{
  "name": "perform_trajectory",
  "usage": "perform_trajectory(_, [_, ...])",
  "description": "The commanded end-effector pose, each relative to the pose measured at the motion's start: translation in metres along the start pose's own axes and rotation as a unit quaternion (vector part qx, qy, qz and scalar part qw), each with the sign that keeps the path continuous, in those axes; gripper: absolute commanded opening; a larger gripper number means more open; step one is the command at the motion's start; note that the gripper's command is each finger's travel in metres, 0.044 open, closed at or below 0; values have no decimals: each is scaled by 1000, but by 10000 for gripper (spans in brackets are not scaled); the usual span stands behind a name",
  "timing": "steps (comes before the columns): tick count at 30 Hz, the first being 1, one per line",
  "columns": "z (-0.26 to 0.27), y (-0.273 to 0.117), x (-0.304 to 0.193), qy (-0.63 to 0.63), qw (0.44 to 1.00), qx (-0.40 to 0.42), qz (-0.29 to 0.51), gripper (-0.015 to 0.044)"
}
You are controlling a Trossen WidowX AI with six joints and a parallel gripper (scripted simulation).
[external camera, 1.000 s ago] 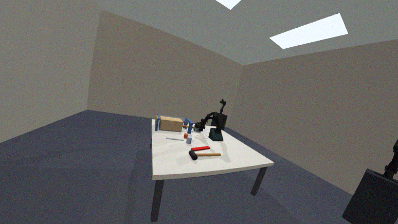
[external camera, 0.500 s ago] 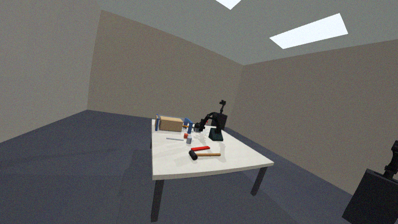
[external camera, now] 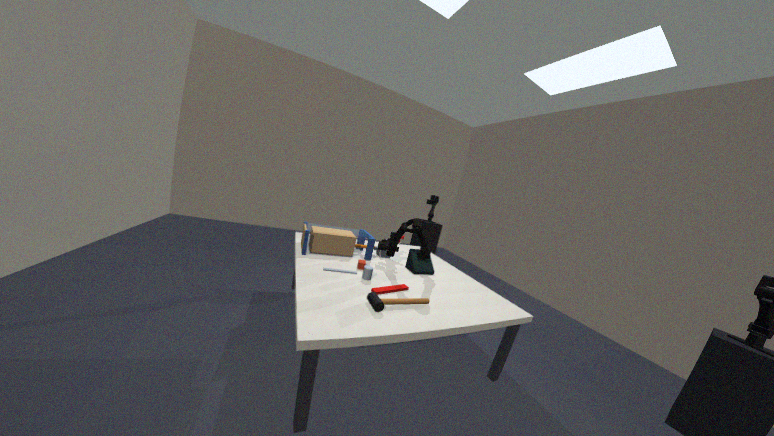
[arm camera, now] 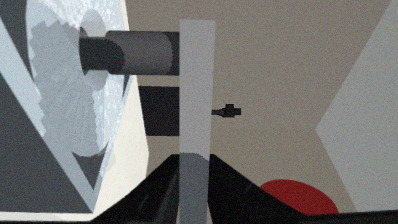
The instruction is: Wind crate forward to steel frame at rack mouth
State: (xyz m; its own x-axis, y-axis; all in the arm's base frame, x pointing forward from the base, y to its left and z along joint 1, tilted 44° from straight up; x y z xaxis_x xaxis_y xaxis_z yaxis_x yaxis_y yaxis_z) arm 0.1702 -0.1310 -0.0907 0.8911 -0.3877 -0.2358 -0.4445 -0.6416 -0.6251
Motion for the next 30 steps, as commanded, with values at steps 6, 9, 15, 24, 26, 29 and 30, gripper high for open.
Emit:
perform_trajectory(6, [2, 0, 0, 3, 1000, -2, 0, 0])
perform_trajectory(9, [4, 0, 0, 2, 1000, -2, 0, 0])
perform_trajectory(15, [4, 0, -1, 0, 1000, 0, 1, 131])
perform_trajectory(24, [4, 0, -1, 0, 1000, 0, 1, 240])
perform_trajectory(26, [4, 0, -1, 0, 1000, 0, 1, 240])
perform_trajectory(29, [4, 0, -1, 0, 1000, 0, 1, 240])
perform_trajectory(30, [4, 0, -1, 0, 1000, 0, 1, 240])
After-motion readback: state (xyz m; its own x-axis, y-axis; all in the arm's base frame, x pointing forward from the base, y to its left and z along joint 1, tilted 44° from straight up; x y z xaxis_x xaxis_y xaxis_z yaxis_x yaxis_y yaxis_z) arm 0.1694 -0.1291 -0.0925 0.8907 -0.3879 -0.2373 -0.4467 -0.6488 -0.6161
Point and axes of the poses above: the point midway between the two fingers, 35 mm back from their tips, its own y axis out along the fingers, its own z axis across the jaws, x = y × z, the point moved 5 cm from there along -y, back along the fingers, and after that the axes turned 6 degrees about y, right-handed, at the moved point
